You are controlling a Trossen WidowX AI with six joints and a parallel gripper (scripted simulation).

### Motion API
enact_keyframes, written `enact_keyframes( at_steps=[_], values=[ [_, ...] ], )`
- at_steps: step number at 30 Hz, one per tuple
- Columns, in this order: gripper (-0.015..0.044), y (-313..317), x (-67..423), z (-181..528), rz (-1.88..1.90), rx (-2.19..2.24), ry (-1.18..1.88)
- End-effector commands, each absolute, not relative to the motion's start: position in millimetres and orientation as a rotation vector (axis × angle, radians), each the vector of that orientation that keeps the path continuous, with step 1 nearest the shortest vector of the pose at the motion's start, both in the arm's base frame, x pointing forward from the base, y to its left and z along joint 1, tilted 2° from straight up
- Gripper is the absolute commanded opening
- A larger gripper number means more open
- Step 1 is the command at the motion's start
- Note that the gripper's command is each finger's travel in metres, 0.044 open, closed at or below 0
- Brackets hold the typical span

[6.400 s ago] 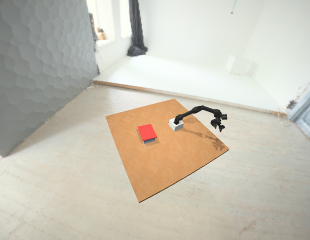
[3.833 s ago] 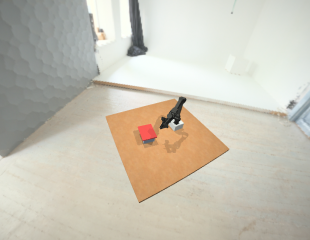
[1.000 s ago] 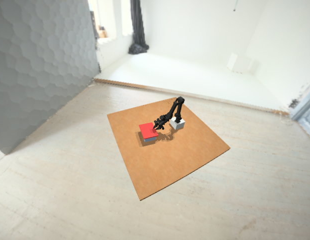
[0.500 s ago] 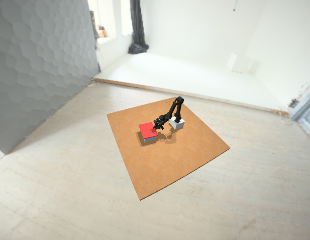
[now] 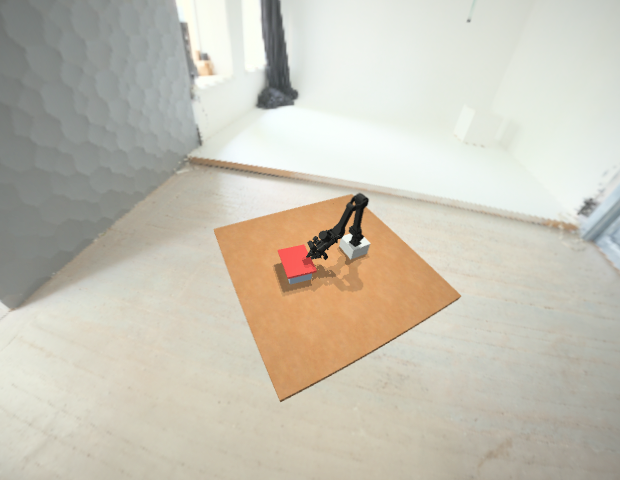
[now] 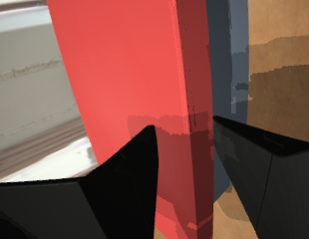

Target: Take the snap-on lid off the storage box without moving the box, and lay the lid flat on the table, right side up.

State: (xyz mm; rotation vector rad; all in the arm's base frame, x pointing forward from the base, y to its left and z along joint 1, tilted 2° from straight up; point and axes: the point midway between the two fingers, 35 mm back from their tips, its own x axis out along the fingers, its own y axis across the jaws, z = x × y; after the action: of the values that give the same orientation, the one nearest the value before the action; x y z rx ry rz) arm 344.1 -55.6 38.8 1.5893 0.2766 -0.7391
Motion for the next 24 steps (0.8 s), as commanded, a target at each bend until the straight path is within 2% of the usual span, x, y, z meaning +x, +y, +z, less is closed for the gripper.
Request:
enact_keyframes(
  at_steps=[1, 24],
  values=[
    [0.0000, -55.5, 344.0, 40.2, -0.739, 1.590, 0.276],
    [0.0000, -55.2, 342.6, 44.8, -0.739, 1.590, 0.276]
  ],
)
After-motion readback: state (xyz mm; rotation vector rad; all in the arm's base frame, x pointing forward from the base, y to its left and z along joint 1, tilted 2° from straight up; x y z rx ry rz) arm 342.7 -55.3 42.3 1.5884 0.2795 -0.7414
